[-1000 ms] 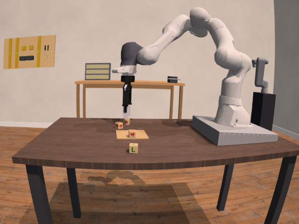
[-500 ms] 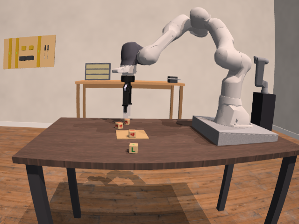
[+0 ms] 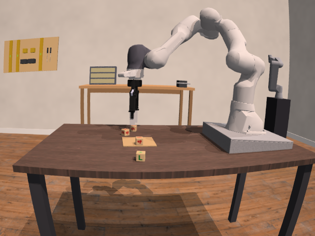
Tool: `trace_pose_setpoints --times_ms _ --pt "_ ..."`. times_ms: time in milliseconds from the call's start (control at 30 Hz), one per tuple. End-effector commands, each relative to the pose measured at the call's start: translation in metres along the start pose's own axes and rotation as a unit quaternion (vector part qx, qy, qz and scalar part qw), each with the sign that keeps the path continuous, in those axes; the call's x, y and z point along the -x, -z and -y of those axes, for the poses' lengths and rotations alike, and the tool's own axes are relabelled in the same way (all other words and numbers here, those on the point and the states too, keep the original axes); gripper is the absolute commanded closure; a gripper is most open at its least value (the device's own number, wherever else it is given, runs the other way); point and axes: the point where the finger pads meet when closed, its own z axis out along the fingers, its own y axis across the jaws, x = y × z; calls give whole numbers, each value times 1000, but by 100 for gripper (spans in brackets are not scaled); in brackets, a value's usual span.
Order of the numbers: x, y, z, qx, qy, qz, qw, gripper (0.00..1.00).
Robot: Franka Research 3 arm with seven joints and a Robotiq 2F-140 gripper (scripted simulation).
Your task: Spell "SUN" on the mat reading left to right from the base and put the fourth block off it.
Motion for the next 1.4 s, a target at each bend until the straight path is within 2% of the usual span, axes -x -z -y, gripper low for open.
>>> trace_pose_setpoints --times_ms 0,567,1367 --pt "0 -5 -1 0 -1 0 1000 60" --pt "0 -34 -1 0 -1 0 1000 60" --pt "0 -36 -1 0 -1 0 1000 60"
